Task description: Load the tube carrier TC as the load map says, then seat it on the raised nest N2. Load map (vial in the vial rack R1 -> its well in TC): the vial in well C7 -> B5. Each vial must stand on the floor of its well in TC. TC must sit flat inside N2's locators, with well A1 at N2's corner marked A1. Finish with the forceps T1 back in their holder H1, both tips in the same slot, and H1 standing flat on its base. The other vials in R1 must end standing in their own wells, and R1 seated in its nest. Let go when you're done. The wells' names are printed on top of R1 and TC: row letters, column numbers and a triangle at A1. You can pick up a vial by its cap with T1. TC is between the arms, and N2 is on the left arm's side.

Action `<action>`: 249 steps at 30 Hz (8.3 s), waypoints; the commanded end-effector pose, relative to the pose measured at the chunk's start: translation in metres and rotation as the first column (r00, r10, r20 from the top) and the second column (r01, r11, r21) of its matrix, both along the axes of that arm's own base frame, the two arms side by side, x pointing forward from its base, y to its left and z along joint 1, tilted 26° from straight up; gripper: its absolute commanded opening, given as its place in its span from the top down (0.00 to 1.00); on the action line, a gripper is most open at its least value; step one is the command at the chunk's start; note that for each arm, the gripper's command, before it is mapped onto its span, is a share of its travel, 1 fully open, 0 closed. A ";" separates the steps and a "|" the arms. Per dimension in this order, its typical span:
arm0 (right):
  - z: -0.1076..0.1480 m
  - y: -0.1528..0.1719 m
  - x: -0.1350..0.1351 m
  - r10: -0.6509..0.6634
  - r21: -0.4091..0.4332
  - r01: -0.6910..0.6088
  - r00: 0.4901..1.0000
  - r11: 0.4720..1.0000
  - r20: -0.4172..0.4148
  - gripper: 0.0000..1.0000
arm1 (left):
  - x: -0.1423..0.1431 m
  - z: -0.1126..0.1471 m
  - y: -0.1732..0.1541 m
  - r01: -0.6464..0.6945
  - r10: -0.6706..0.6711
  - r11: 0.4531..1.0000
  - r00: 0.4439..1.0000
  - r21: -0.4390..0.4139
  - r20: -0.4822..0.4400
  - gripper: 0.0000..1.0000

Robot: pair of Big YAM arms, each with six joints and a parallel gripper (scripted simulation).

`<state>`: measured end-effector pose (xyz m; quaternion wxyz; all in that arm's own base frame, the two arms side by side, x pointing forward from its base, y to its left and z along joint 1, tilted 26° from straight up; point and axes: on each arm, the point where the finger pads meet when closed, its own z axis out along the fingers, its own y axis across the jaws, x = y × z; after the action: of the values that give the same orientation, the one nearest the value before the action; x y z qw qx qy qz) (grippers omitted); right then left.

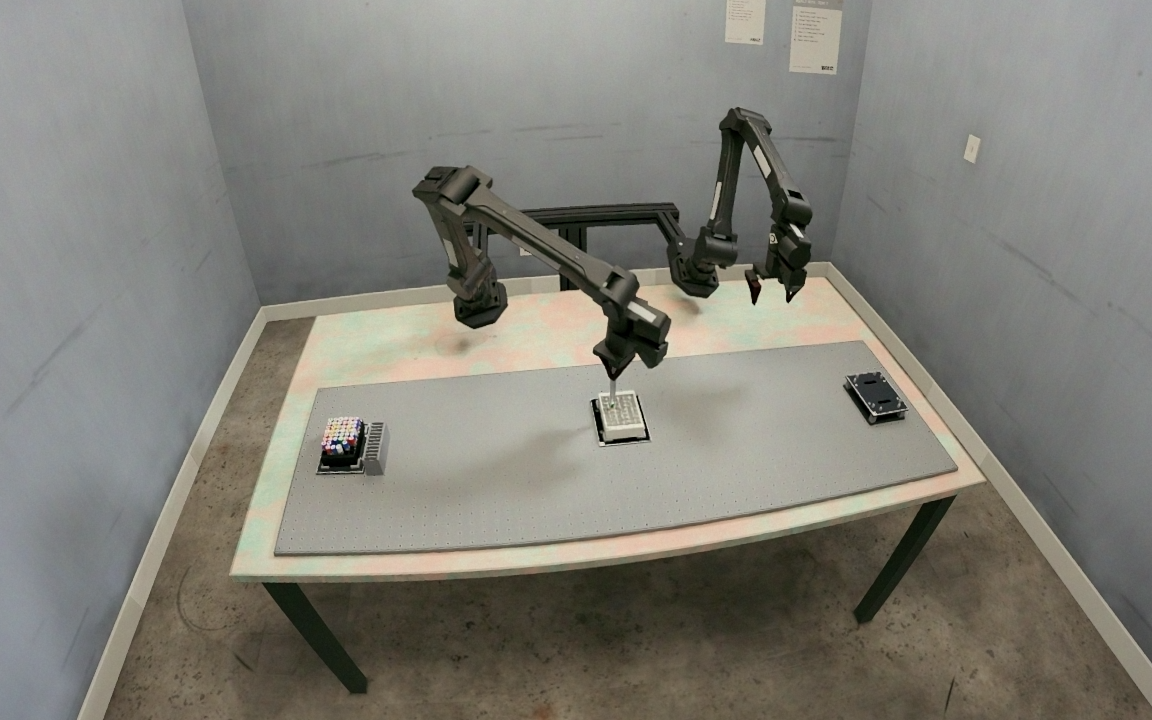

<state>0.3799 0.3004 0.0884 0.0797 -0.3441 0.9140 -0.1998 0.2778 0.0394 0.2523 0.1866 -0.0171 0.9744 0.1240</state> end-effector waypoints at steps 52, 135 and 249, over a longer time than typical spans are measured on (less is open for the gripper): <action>0.049 0.026 0.000 0.008 0.051 -0.011 0.998 0.999 0.060 0.89 | 0.004 0.016 0.000 0.014 -0.014 1.000 0.999 0.002 0.036 0.00; 0.052 0.021 -0.018 0.009 0.036 -0.011 0.999 0.999 0.050 0.89 | 0.004 0.016 0.000 0.014 -0.014 1.000 0.999 0.002 0.036 0.00; 0.046 0.008 -0.009 0.005 0.027 -0.006 0.999 1.000 0.041 0.93 | 0.004 0.016 0.000 0.014 -0.014 1.000 0.999 0.002 0.036 0.00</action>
<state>0.3661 0.3086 0.1195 0.0856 -0.3423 0.9136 -0.2020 0.2778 0.0394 0.2523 0.1866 -0.0171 0.9744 0.1240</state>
